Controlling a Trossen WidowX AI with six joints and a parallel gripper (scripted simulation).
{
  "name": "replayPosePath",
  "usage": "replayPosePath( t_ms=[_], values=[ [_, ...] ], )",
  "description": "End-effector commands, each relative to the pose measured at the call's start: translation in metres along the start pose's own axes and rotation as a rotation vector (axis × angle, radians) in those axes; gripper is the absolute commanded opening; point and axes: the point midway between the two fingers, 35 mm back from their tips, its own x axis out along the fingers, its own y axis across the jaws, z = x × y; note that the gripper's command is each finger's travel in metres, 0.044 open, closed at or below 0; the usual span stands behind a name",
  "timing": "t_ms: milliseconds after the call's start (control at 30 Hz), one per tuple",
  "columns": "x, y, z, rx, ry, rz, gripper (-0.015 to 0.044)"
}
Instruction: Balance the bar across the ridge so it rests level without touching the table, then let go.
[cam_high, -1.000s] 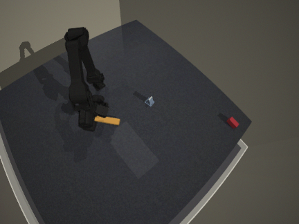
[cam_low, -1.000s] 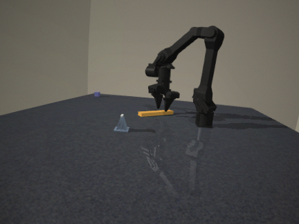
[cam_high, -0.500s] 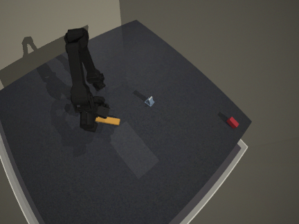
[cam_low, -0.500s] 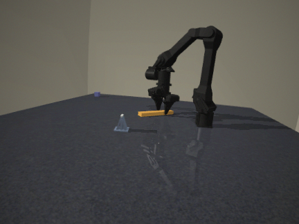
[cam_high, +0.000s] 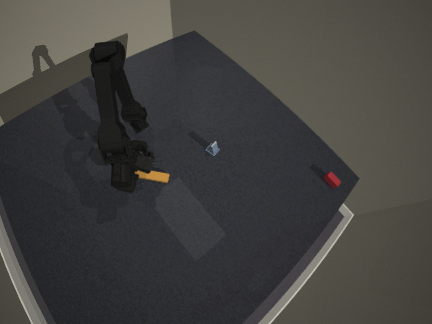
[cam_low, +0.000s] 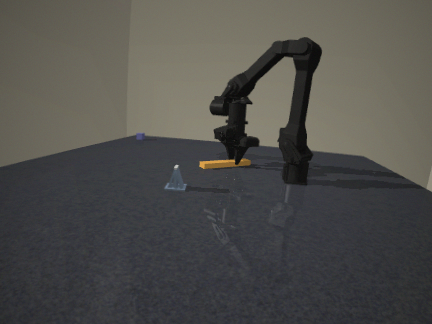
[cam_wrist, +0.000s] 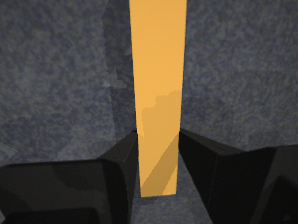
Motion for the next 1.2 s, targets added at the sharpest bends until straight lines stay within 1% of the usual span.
replayPosePath(
  t_ms=[0,100,133,1167],
  values=[
    [0.000,0.000,0.000,0.000,0.000,0.000,0.0091],
    [-0.006,-0.001,0.000,0.000,0.000,0.000,0.0012],
    [-0.009,-0.002,0.001,0.000,-0.001,0.000,0.0000],
    [-0.088,-0.003,0.001,-0.005,-0.005,0.000,0.0000]
  ],
)
